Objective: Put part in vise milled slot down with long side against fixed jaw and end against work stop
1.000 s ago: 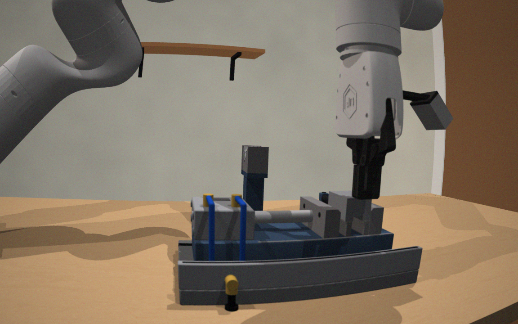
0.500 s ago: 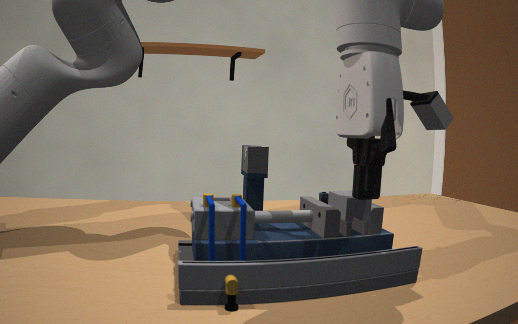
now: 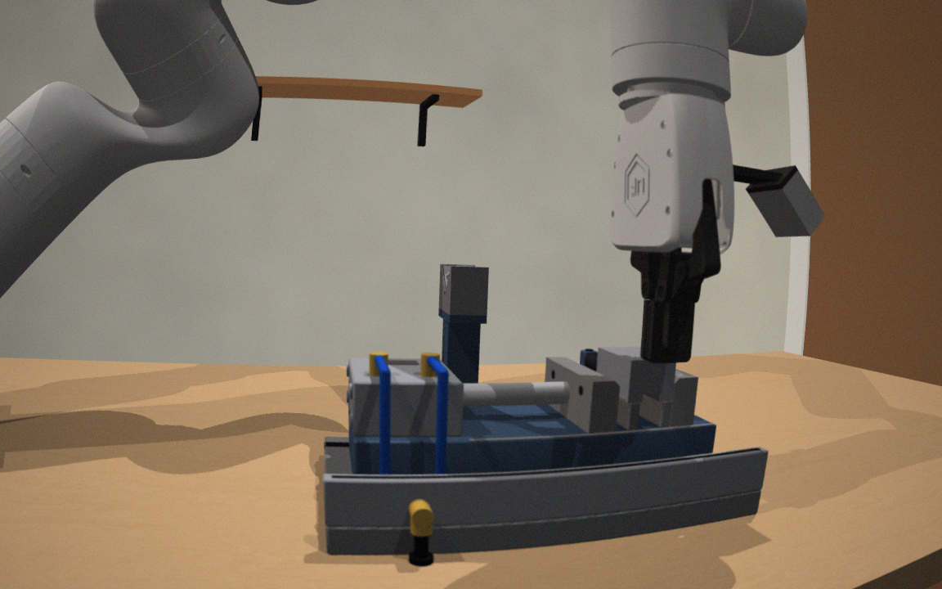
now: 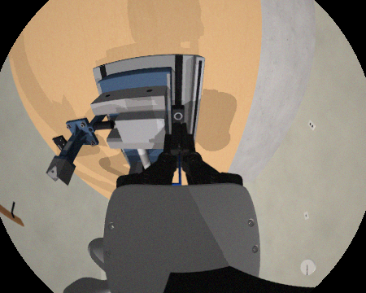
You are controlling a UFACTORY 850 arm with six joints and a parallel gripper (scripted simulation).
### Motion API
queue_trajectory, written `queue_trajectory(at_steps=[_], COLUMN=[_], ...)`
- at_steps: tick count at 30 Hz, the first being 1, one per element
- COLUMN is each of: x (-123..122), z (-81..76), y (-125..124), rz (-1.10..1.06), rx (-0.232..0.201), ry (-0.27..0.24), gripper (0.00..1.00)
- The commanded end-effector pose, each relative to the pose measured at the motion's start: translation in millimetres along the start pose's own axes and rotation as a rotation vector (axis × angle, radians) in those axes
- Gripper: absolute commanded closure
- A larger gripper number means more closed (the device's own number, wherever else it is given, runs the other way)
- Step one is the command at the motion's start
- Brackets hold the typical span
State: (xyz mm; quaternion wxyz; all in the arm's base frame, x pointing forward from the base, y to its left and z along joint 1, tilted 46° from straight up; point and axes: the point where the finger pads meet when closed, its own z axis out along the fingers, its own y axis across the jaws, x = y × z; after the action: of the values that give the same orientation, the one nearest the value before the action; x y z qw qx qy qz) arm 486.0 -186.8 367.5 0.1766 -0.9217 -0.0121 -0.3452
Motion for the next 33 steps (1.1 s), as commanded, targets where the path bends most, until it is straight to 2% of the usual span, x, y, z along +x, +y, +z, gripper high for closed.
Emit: queue_trajectory(at_steps=[1,33], x=[0.6,0.6], z=[-0.2,7.6], y=[0.2,0.2], rz=[-0.001,-0.001], rx=[-0.001,-0.001], ry=[0.001,0.001], gripper=[1.0,1.0])
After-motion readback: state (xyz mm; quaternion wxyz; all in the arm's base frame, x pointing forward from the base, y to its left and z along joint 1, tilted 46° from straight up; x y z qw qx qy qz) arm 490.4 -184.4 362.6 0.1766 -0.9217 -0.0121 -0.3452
